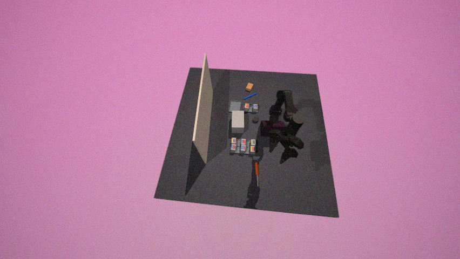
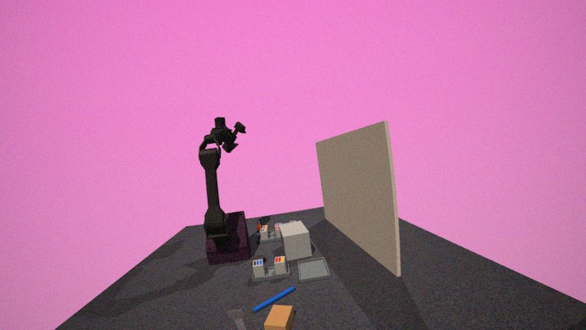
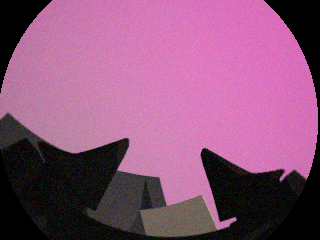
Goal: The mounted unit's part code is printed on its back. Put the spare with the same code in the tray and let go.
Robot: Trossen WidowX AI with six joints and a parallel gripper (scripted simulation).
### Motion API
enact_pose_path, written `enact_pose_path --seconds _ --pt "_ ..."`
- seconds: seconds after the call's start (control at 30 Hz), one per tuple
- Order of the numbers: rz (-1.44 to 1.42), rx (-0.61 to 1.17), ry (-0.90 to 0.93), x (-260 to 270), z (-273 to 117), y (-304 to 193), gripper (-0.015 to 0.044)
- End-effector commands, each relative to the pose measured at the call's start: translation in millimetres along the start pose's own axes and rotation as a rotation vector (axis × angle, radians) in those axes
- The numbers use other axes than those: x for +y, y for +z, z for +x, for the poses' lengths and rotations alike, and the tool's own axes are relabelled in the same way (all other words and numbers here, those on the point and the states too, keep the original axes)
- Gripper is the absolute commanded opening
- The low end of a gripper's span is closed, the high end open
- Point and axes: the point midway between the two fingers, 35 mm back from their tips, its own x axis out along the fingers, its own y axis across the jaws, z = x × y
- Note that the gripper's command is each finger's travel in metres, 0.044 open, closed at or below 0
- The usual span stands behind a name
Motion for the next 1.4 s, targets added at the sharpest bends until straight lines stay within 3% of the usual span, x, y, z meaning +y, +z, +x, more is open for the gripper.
enact_pose_path --seconds 0.0,0.3,0.6,1.07,1.27,1.37 --pt "0.154 0.168 0.016 -33.8 12.2 -65.2 0.044" --pt "0.441 0.479 0.013 -83.8 11.0 -189.3 0.044" --pt "0.734 0.804 -0.036 -117.8 -23.6 -314.2 0.044" --pt "1.16 1.343 -0.207 -137.6 -140.8 -484.0 0.044" --pt "1.316 1.59 -0.317 -135.2 -210.7 -539.3 0.044" --pt "1.341 1.636 -0.339 -134.2 -224.4 -547.9 0.044"
